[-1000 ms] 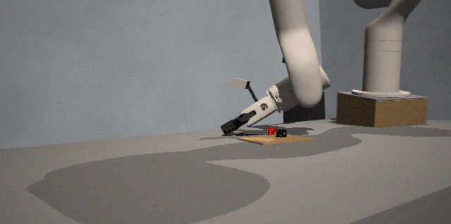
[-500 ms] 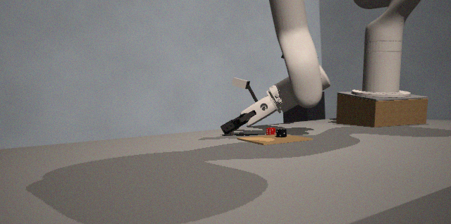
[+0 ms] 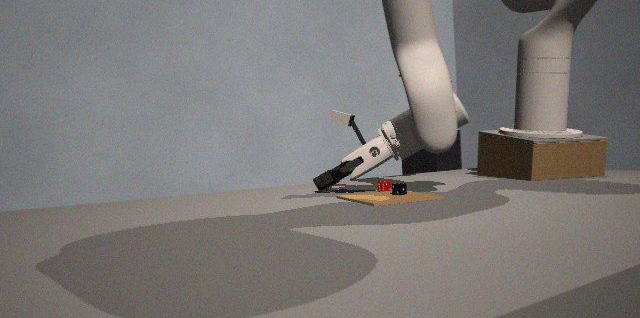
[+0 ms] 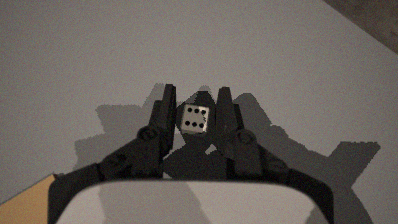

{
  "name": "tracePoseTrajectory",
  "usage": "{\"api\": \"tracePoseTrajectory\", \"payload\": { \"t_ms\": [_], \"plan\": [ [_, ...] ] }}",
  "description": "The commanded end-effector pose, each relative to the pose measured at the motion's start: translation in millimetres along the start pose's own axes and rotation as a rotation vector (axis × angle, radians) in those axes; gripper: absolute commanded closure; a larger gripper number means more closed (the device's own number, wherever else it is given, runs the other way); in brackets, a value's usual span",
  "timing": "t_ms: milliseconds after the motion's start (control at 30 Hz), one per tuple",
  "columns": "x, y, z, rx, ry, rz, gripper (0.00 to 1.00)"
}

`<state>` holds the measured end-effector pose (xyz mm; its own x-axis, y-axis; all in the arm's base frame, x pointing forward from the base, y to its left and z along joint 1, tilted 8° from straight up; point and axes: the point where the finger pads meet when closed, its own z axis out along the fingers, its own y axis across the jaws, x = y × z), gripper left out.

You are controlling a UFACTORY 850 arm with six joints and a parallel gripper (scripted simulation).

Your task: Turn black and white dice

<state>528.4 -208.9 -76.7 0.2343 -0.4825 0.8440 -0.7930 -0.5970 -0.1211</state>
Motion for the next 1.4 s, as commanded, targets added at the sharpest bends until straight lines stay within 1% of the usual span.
{"api": "tracePoseTrajectory", "payload": {
  "t_ms": [0,233,533,600,733,1000,1167,1367],
  "plan": [
    [1,0,0,0.001,0.001,0.001,0.64],
    [1,0,-5,0.001,0.001,0.001,0.64],
    [1,0,-36,0.001,0.001,0.001,0.64],
    [1,0,-36,0.001,0.001,0.001,0.64],
    [1,0,-47,0.001,0.001,0.001,0.64],
    [2,0,-50,0.001,0.001,0.001,0.64],
    [6,0,-53,0.001,0.001,0.001,0.64],
    [28,0,-64,0.001,0.001,0.001,0.64]
  ]
}}
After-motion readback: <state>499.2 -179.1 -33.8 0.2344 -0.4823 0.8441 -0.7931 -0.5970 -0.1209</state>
